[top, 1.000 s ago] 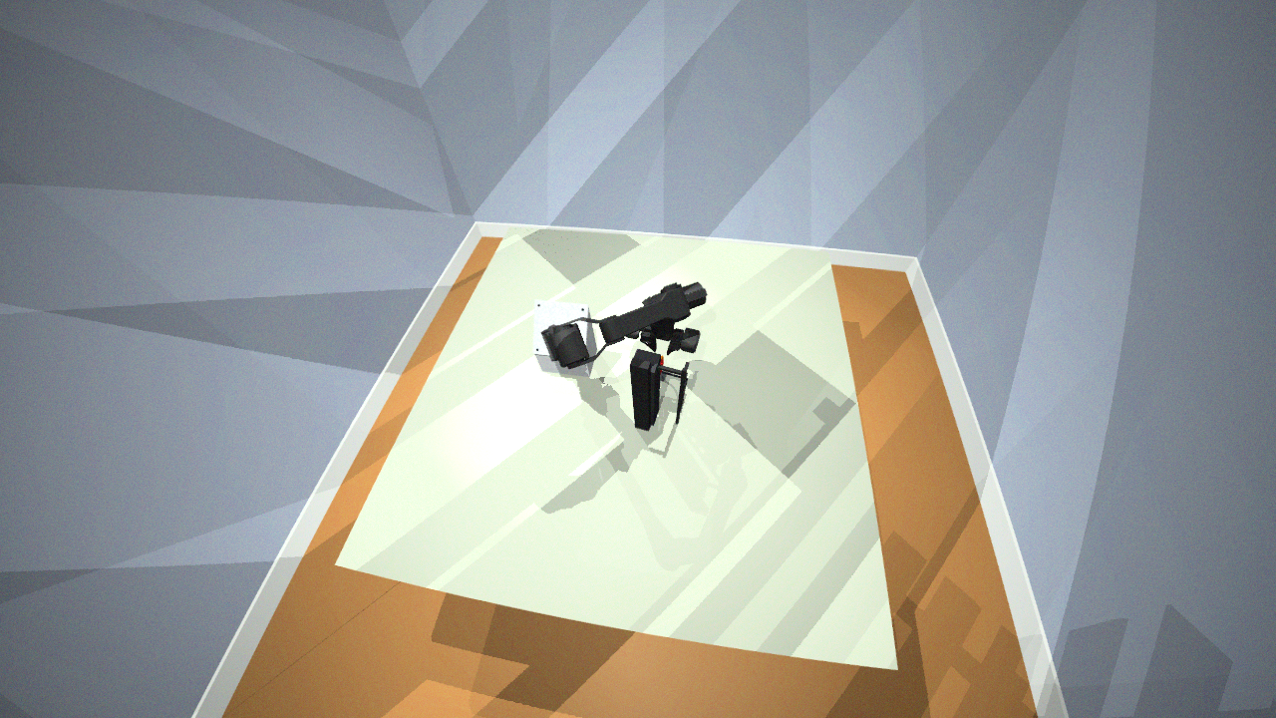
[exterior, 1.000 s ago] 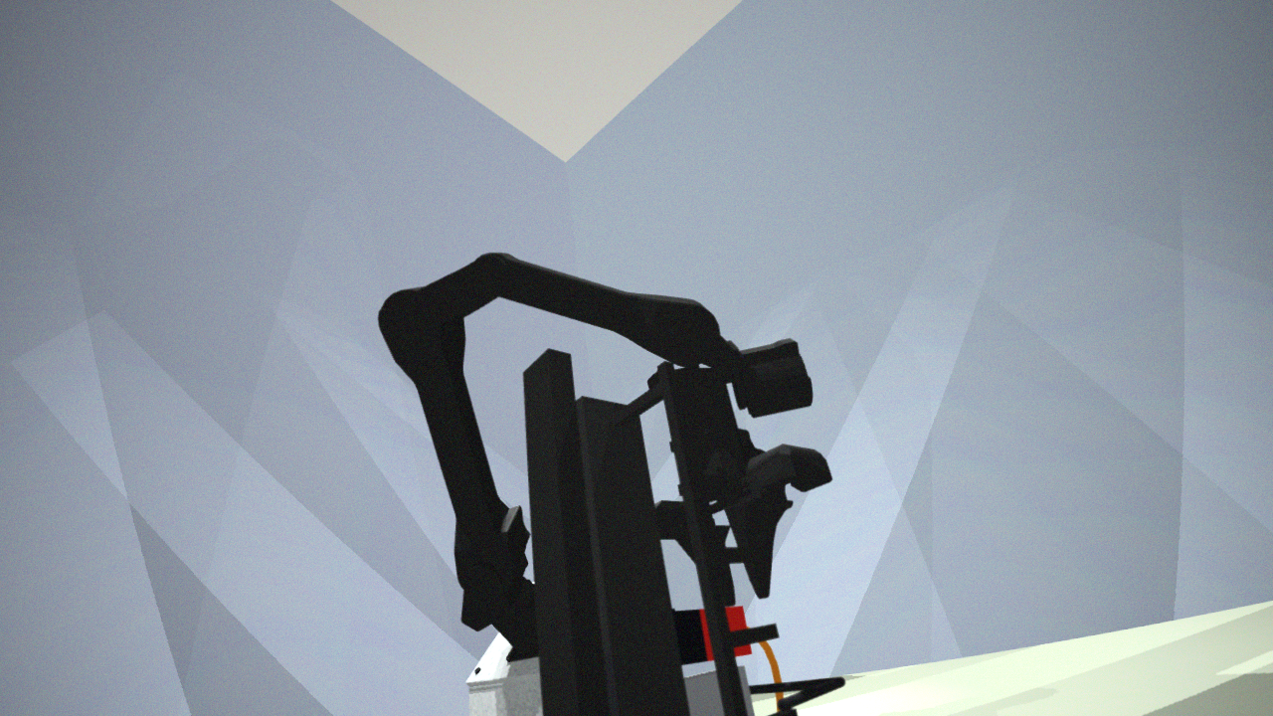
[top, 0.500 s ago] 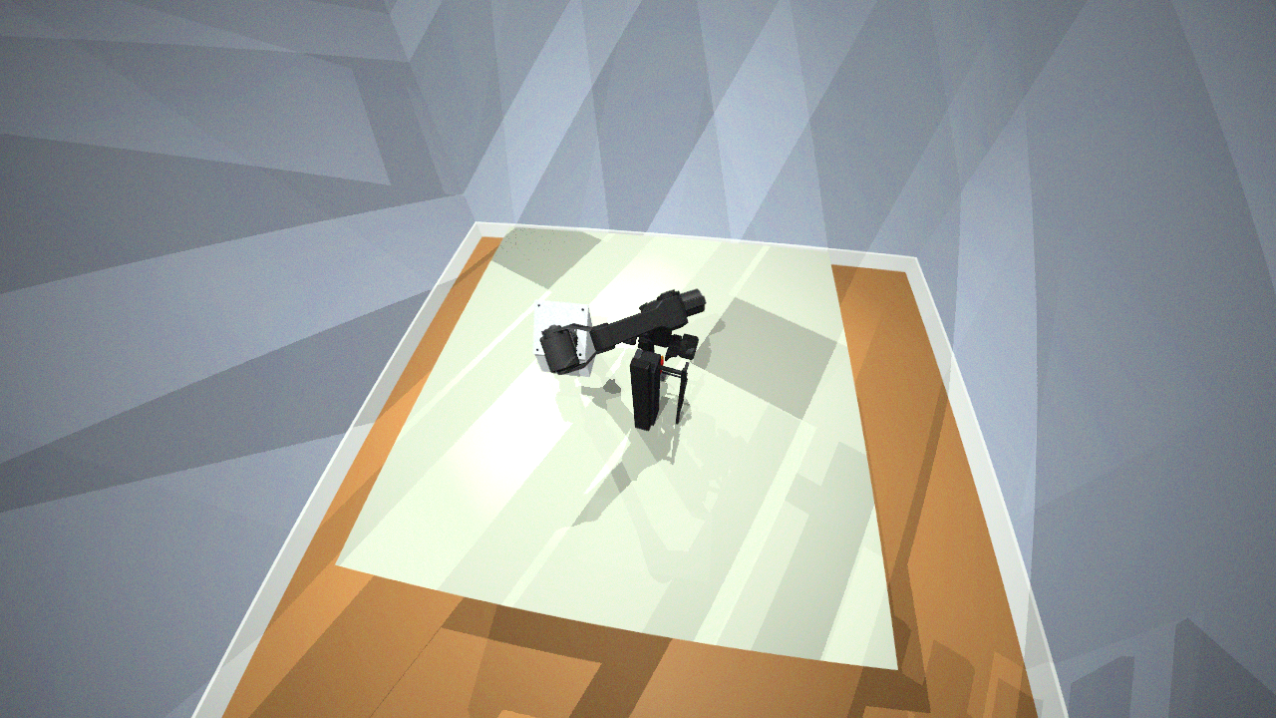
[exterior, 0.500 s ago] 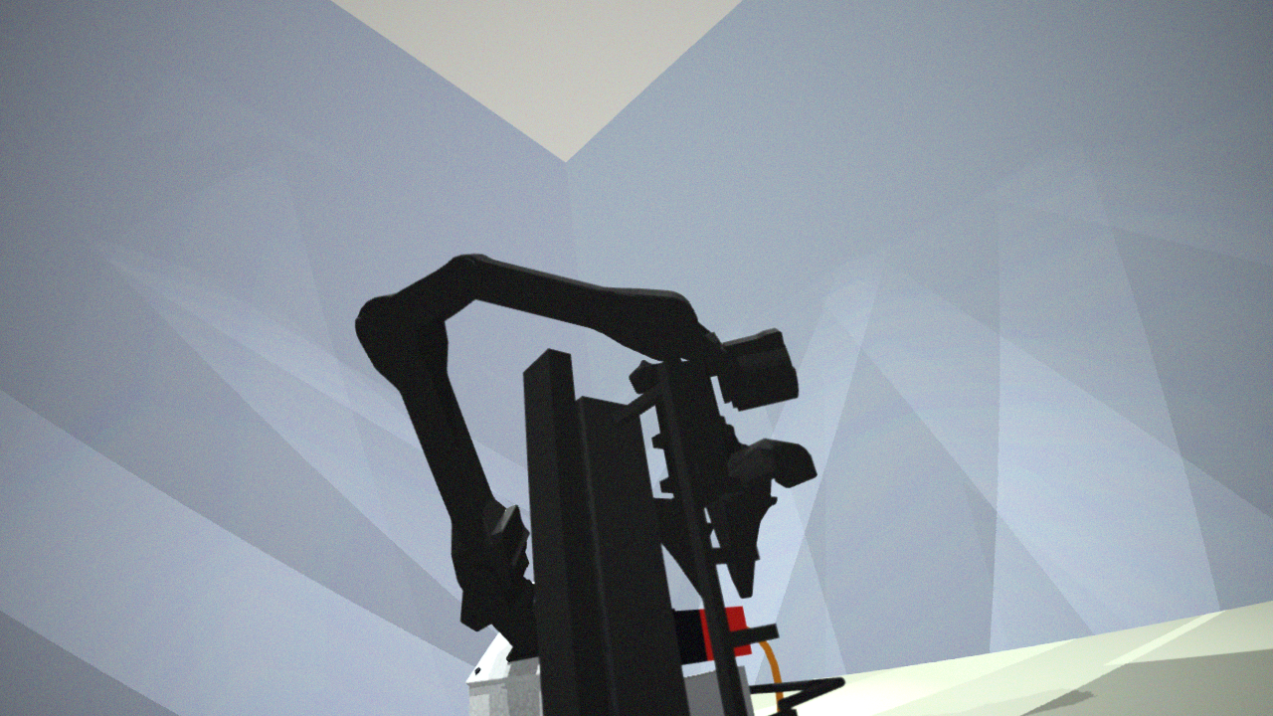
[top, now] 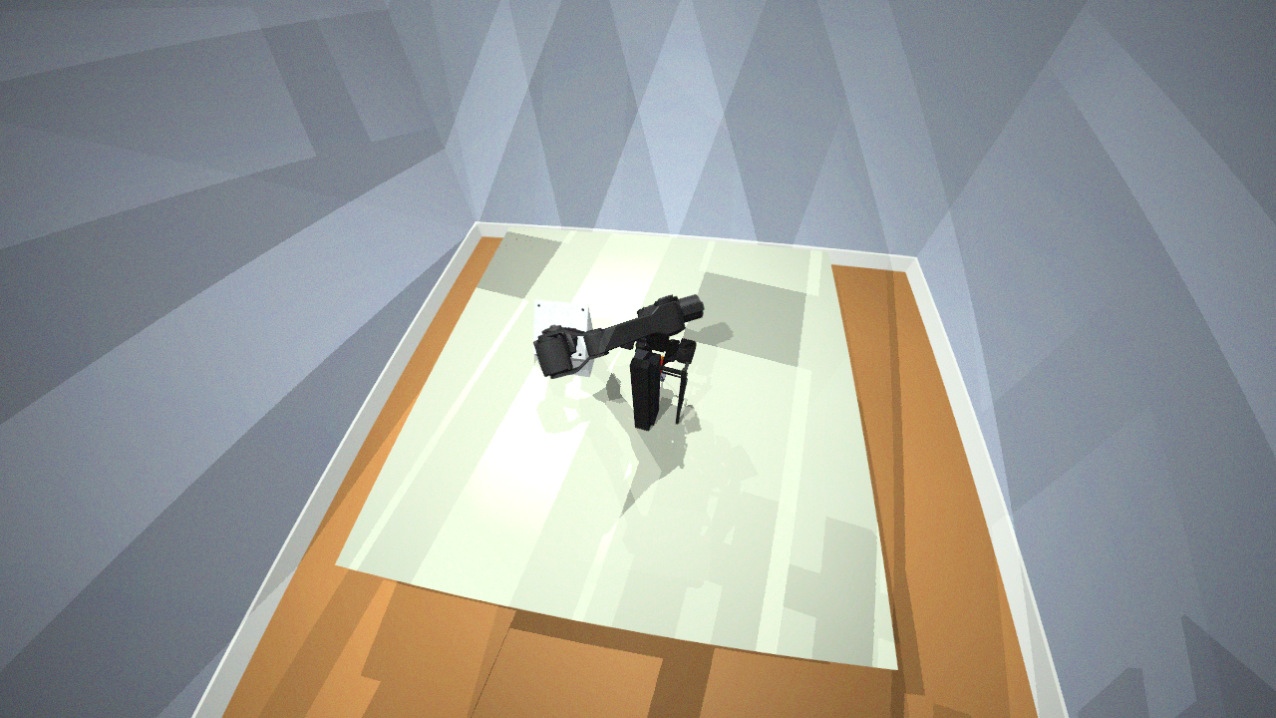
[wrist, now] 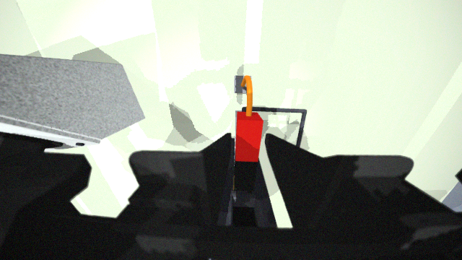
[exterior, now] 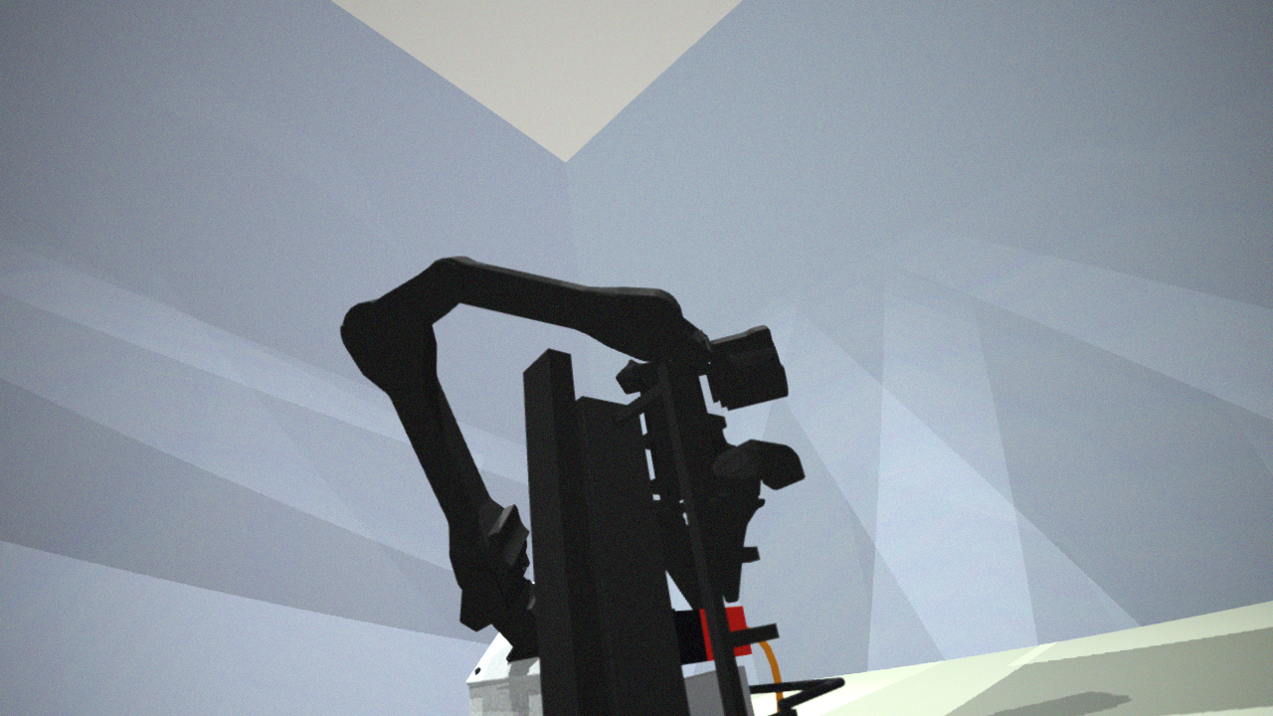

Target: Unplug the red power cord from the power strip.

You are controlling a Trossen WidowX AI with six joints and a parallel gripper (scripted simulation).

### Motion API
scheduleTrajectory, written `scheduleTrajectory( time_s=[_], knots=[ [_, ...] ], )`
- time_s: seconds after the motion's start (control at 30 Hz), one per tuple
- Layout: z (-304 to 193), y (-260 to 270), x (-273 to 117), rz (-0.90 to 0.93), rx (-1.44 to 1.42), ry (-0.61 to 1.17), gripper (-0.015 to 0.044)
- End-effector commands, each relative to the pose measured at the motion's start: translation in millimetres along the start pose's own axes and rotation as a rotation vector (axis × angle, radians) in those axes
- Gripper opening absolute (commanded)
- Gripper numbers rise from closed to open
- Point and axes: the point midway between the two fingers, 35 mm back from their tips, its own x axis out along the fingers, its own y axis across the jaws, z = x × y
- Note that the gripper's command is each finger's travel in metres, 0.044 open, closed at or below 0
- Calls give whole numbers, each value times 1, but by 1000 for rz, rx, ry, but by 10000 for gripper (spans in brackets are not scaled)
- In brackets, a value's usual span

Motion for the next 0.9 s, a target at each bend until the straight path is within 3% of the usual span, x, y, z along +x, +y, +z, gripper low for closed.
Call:
scheduleTrajectory(
  time_s=[0.0, 0.33, 0.47, 0.87],
  knots=[
    [-2, 1, 4, 1, -2, 4, 160],
    [-2, 1, 12, 1, -2, 4, 160],
    [-1, 0, 9, -1, 3, -1, 55],
    [2, -1, 9, -1, 2, -1, 0]
  ],
)
